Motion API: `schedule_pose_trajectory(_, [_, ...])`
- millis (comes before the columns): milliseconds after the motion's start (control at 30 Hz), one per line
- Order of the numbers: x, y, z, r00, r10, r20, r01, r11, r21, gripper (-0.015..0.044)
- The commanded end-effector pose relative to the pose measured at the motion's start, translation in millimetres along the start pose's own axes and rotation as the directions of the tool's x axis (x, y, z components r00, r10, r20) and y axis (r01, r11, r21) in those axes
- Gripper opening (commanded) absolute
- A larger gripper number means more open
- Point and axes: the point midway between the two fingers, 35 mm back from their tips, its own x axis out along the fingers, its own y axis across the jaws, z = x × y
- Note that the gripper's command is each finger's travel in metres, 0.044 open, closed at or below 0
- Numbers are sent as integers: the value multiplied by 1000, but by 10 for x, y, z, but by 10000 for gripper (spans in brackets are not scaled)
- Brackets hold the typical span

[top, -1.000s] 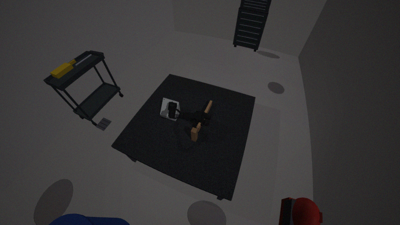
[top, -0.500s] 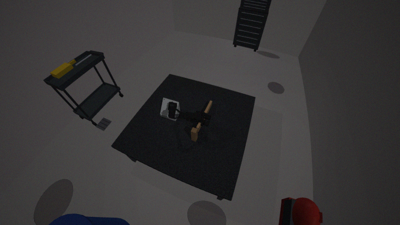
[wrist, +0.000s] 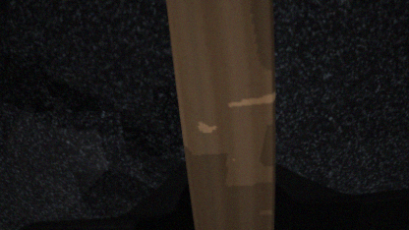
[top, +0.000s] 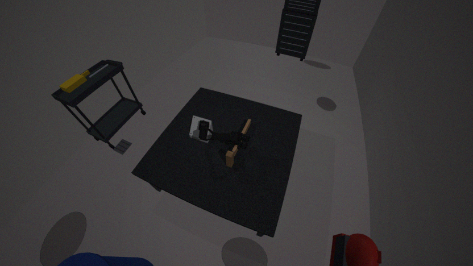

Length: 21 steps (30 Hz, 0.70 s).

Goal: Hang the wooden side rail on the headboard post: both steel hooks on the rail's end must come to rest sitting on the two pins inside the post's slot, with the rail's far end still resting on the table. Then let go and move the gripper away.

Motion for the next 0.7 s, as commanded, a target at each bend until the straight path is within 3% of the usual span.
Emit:
schedule_pose_trajectory(0, [-15,-14,-21,1000,-5,-2,5,1000,-1,0])
schedule_pose_trajectory(667, [-11,-7,-43,1000,-5,-2,5,1000,-1,0])
